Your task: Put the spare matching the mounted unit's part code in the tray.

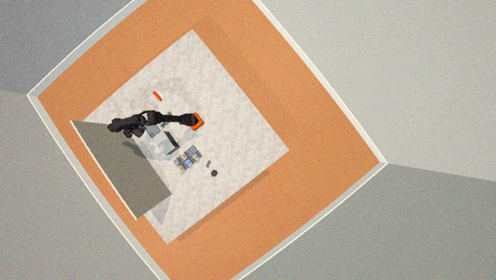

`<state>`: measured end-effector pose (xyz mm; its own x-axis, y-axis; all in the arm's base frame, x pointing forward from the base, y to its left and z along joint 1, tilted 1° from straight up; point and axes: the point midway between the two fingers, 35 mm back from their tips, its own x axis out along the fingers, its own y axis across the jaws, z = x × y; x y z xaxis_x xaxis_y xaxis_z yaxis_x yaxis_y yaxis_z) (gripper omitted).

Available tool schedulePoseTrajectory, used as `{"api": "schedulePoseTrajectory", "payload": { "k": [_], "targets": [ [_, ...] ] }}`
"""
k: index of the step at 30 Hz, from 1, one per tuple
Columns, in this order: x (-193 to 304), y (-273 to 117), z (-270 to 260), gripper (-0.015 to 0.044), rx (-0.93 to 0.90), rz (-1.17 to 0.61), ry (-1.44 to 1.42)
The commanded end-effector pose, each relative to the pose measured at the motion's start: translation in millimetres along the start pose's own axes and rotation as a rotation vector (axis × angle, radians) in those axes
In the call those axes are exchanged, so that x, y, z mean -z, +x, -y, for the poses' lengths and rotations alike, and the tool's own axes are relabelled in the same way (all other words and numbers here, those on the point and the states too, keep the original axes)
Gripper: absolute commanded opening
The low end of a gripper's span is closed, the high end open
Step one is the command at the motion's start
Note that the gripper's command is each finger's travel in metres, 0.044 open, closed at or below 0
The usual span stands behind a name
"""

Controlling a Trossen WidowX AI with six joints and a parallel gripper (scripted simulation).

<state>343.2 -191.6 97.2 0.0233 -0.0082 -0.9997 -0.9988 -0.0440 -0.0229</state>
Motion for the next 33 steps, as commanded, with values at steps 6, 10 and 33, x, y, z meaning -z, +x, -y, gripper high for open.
{"api": "schedulePoseTrajectory", "payload": {
  "k": [6, 10, 33],
  "targets": [
    [0.2, 8.7, -0.3, 0.0000, -0.003, -0.001, -0.004],
    [0.3, 12.2, -0.2, 0.0000, -0.003, -0.001, -0.004],
    [0.2, 32.0, -0.5, 0.0000, -0.003, -0.001, -0.004]
  ]
}}
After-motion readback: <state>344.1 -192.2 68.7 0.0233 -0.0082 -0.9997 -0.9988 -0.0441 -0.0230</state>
